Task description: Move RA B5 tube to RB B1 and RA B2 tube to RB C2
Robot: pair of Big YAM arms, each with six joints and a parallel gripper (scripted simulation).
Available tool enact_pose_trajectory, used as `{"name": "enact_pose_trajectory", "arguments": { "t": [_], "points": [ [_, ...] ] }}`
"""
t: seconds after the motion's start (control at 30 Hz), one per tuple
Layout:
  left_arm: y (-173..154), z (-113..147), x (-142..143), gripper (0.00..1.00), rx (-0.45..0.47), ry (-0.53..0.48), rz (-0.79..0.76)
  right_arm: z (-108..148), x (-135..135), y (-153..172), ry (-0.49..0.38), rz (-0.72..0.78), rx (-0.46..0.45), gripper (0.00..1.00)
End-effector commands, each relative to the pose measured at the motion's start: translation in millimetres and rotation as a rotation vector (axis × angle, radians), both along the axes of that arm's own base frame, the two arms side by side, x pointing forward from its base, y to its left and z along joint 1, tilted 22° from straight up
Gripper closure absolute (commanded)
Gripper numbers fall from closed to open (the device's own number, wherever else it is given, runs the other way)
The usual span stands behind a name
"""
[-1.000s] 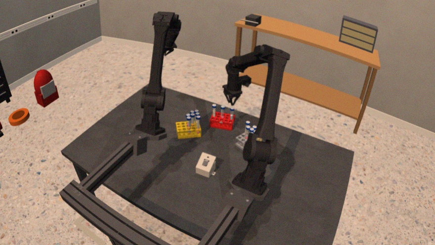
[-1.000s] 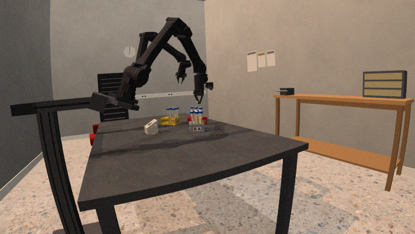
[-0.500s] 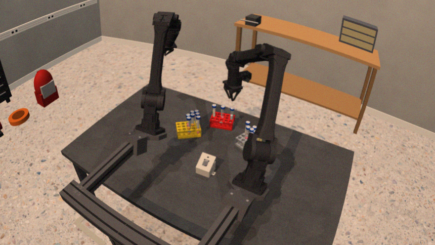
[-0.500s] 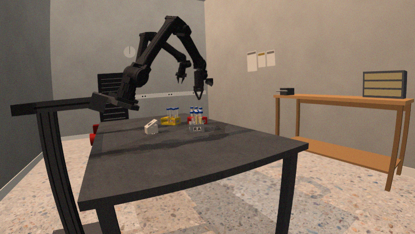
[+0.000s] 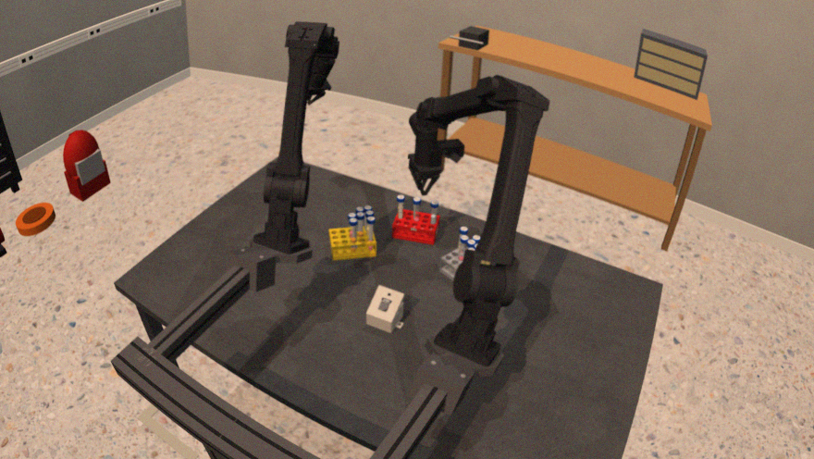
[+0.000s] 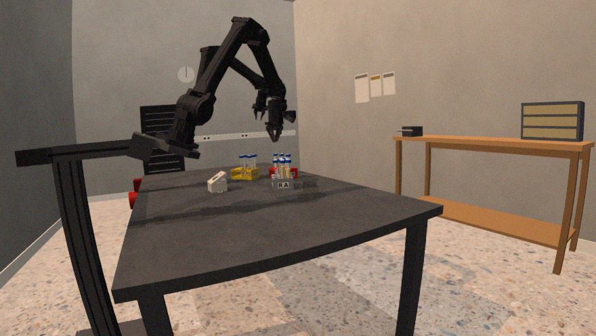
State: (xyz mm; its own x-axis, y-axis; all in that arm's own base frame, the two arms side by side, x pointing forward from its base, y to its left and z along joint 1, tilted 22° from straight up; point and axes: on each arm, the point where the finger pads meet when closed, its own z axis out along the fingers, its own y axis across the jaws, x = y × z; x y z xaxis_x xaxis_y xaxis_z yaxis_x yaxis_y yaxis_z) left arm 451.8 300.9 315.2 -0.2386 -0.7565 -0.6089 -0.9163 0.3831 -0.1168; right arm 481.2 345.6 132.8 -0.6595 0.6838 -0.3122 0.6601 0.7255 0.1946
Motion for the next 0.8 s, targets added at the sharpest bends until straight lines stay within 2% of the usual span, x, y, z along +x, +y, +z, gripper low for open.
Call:
{"name": "enact_pose_trajectory", "arguments": {
  "t": [0.0, 0.07, 0.2, 0.3, 0.33, 0.37, 0.4, 0.57, 0.63, 0.77],
  "points": [
    [2.6, 19.6, 4.1, 0.7, 0.019, -0.035, 0.001, 5.3, -22.8, 16.2, -0.052, -0.165, 0.097, 0.7],
    [2.6, 19.6, 4.1, 0.7, 0.019, -0.035, 0.001, 5.3, -22.8, 16.2, -0.052, -0.165, 0.097, 0.7],
    [2.6, 19.6, 4.1, 0.7, 0.019, -0.035, 0.001, -5.8, -47.3, 20.7, -0.059, -0.289, 0.147, 0.7],
    [2.6, 19.6, 4.1, 0.7, 0.019, -0.035, 0.001, -7.4, -50.8, 21.2, -0.063, -0.354, 0.174, 0.7],
    [2.6, 19.6, 4.1, 0.7, 0.019, -0.035, 0.001, -16.6, -45.6, 14.6, -0.055, -0.37, 0.159, 0.7],
    [2.6, 19.6, 4.1, 0.7, 0.019, -0.035, 0.001, -15.6, -38.6, 10.3, -0.058, -0.384, 0.162, 0.7],
    [2.6, 19.6, 4.1, 0.7, 0.019, -0.035, 0.001, -7.1, -40.0, 2.5, -0.066, -0.384, 0.173, 0.7],
    [2.6, 19.6, 4.1, 0.7, 0.019, -0.035, 0.001, -5.4, -40.8, -27.6, -0.06, -0.363, 0.167, 0.7],
    [2.6, 19.6, 4.1, 0.7, 0.019, -0.035, 0.001, -5.4, -40.8, -27.6, -0.06, -0.363, 0.167, 0.7],
    [2.6, 19.6, 4.1, 0.7, 0.019, -0.035, 0.001, -4.5, -41.7, -48.5, -0.061, -0.362, 0.166, 0.7]
  ]
}}
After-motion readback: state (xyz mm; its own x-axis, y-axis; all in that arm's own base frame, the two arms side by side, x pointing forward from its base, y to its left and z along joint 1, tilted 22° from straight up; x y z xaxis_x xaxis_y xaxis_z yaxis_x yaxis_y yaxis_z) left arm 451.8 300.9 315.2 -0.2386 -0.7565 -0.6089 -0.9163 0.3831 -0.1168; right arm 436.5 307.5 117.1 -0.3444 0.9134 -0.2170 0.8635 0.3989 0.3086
